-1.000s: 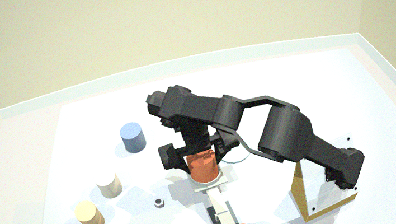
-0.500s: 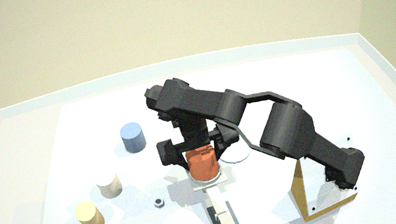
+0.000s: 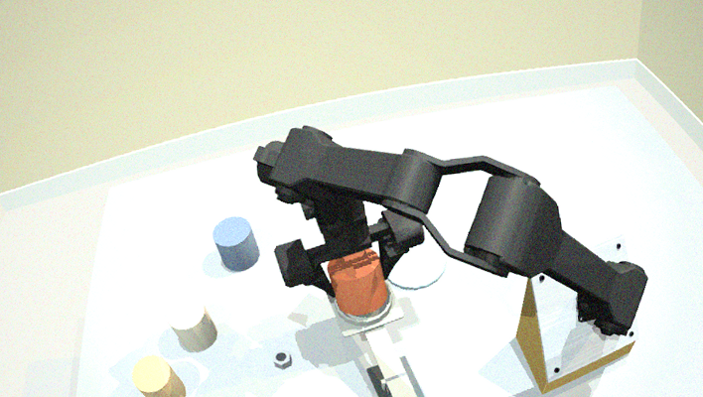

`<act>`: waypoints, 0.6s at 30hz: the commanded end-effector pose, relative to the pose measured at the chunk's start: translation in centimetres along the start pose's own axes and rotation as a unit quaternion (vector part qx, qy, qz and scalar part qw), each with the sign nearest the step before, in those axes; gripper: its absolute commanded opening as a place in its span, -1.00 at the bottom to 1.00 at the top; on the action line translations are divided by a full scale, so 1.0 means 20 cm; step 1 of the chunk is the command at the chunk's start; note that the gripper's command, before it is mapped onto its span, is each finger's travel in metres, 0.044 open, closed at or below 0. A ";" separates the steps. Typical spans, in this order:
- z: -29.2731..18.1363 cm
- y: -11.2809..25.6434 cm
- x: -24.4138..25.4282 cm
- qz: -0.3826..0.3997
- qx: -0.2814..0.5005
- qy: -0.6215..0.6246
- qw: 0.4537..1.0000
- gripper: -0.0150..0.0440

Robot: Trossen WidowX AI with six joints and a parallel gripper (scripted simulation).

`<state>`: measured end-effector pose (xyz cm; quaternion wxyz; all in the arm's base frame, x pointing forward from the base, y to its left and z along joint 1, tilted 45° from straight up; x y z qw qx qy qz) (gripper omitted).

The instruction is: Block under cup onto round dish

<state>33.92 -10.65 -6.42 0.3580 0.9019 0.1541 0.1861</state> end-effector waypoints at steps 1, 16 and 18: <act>0.03 0.07 0.00 0.004 -0.017 0.006 1.000 -0.49; 0.02 0.16 0.00 0.004 -0.017 0.006 1.000 -0.49; 0.02 0.18 0.00 0.004 -0.017 0.005 1.000 -0.49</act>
Point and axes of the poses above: the point midway between the two fingers, 35 mm back from their tips, its own y axis back along the fingers, its own x axis across the jaws, z = x × y, the point moved 5 cm from there along y, back along the fingers, and after that the axes turned 14 degrees about y, right-handed, at the moved point
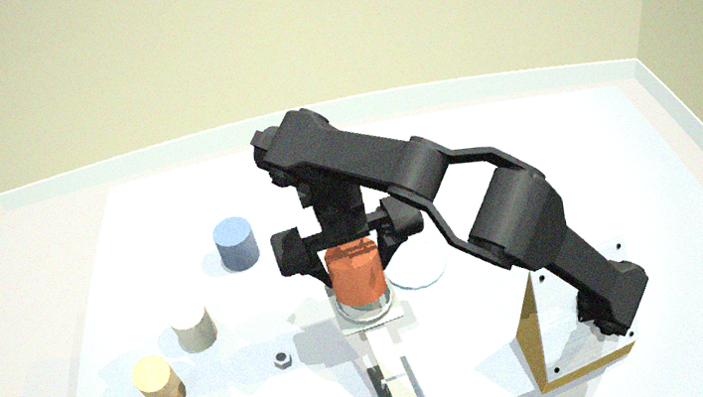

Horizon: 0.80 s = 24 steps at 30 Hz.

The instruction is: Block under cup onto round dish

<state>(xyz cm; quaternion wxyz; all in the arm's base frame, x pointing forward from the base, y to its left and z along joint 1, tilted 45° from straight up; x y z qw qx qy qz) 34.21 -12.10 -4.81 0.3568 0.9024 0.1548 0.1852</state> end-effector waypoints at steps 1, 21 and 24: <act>0.03 0.07 0.00 0.004 -0.019 0.006 1.000 -0.49; 0.01 0.20 -0.01 0.004 -0.019 0.006 1.000 -0.49; 0.01 0.22 -0.02 0.004 -0.018 0.006 1.000 -0.49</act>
Point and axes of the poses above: the point midway between the two fingers, 35 mm back from their tips, its own y axis back along the fingers, its own x axis across the jaws, z = x × y, the point moved 5 cm from there along y, back along the fingers, and after that the axes turned 14 degrees about y, right-handed, at the moved point
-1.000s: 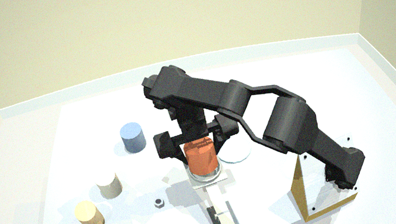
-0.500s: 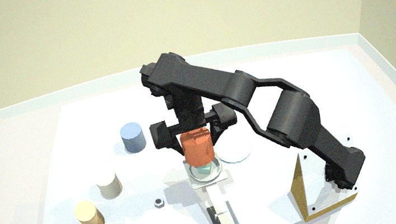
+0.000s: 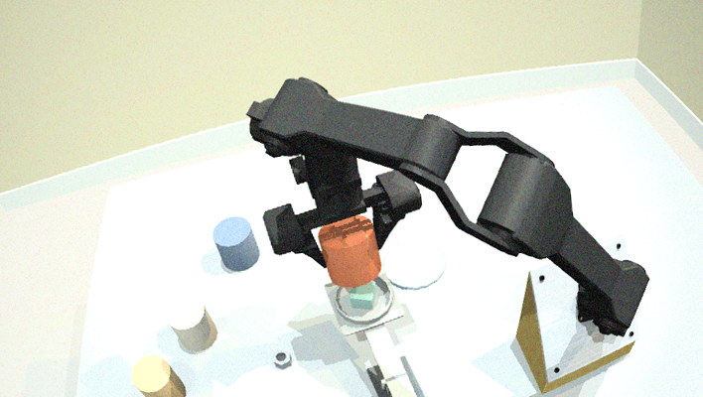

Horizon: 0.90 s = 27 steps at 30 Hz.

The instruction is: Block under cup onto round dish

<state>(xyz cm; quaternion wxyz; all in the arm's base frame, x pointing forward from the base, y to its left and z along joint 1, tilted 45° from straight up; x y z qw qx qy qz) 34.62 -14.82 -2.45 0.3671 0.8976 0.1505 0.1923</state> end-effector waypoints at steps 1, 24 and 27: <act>0.00 0.05 -0.01 0.000 -0.005 0.002 1.000 -0.49; -0.01 0.08 -0.01 0.000 0.000 0.000 1.000 -0.49; -0.01 0.08 -0.01 0.000 0.000 0.000 1.000 -0.49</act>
Point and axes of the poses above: the point midway between the two fingers, 35 mm back from their tips, its own y axis back along the fingers, its own x axis across the jaws, z = x × y, the point moved 5 cm from there along y, back along the fingers, and after that the axes turned 14 degrees about y, right-handed, at the moved point
